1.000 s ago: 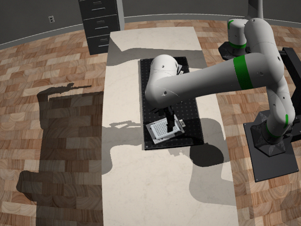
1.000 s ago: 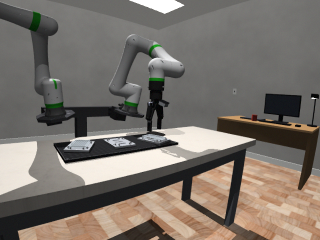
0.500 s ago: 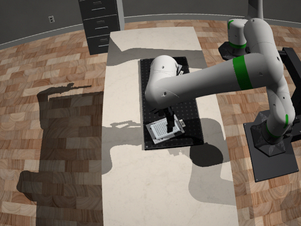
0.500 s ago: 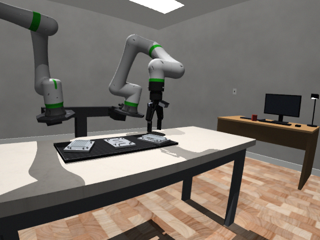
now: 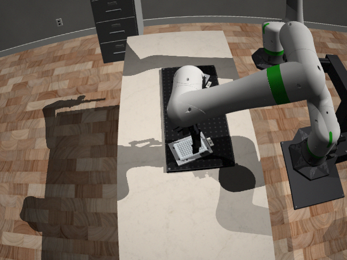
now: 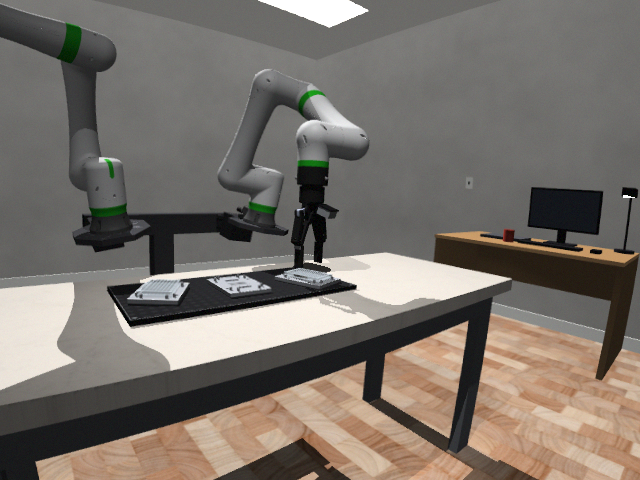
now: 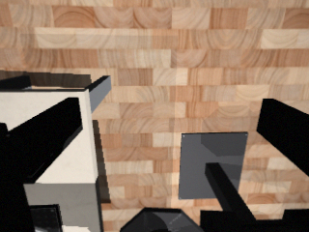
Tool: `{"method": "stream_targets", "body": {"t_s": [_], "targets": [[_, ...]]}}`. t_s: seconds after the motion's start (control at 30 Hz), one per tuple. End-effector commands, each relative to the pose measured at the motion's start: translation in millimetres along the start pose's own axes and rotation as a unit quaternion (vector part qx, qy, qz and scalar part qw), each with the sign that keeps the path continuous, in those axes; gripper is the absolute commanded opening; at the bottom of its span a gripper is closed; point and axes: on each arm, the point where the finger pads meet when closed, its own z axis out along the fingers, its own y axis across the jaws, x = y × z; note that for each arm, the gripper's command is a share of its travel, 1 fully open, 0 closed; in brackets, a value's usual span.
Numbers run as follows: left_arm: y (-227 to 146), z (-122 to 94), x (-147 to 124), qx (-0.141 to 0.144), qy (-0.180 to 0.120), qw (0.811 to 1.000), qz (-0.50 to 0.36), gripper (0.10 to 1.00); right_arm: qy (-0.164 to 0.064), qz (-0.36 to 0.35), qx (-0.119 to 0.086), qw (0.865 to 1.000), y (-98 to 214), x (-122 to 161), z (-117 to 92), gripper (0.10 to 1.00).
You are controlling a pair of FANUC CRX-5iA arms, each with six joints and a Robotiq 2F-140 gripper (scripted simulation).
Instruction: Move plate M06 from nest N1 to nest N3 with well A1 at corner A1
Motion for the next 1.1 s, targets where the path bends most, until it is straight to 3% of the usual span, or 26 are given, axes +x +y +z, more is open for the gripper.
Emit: {"method": "stream_targets", "body": {"t_s": [0.0, 1.07], "targets": [[0.8, 1.9, 0.8, -0.001, 0.001, 1.0, 0.0, 0.698, 0.001, 0.0, 0.0, 1.0, 0.2, 0.2, -0.8, 1.0], [1.6, 10.5, 1.3, -0.001, 0.001, 1.0, 0.0, 0.698, 0.001, 0.0, 0.0, 1.0, 0.2, 0.2, -0.8, 1.0]]}}
